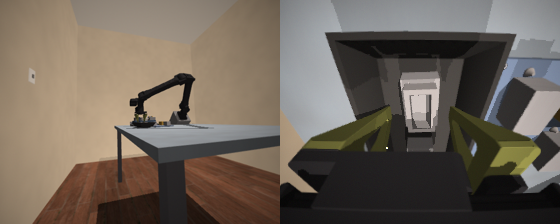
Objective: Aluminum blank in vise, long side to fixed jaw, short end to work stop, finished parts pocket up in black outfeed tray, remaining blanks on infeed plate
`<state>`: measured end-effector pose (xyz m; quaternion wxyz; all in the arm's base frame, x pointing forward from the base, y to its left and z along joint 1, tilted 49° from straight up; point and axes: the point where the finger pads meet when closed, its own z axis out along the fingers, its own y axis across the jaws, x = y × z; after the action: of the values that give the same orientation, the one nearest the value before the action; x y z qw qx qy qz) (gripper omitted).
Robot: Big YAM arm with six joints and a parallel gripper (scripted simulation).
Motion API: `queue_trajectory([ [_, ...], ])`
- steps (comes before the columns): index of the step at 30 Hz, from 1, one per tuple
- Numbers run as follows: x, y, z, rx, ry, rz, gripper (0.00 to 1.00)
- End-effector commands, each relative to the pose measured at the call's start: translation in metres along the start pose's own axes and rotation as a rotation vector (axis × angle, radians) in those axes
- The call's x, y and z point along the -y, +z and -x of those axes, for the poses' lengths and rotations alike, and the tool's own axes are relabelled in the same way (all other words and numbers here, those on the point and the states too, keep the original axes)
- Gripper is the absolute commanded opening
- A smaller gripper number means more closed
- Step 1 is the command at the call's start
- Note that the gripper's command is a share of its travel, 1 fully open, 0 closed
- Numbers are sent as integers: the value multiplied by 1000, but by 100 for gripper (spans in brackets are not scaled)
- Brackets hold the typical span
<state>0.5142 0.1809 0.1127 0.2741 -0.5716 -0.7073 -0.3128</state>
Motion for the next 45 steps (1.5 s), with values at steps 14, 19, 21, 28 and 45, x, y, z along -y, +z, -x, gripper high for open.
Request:
queue_trajectory([
  [14, -12, -58, -6, 6, -26, 39, 64],
  [19, -12, -86, -4, 7, -23, 39, 64],
  [21, -12, -96, -2, 7, -19, 37, 64],
  [28, -11, -133, -2, 11, -20, 38, 64],
  [45, -9, -150, 1, 8, -15, 22, 0],
])
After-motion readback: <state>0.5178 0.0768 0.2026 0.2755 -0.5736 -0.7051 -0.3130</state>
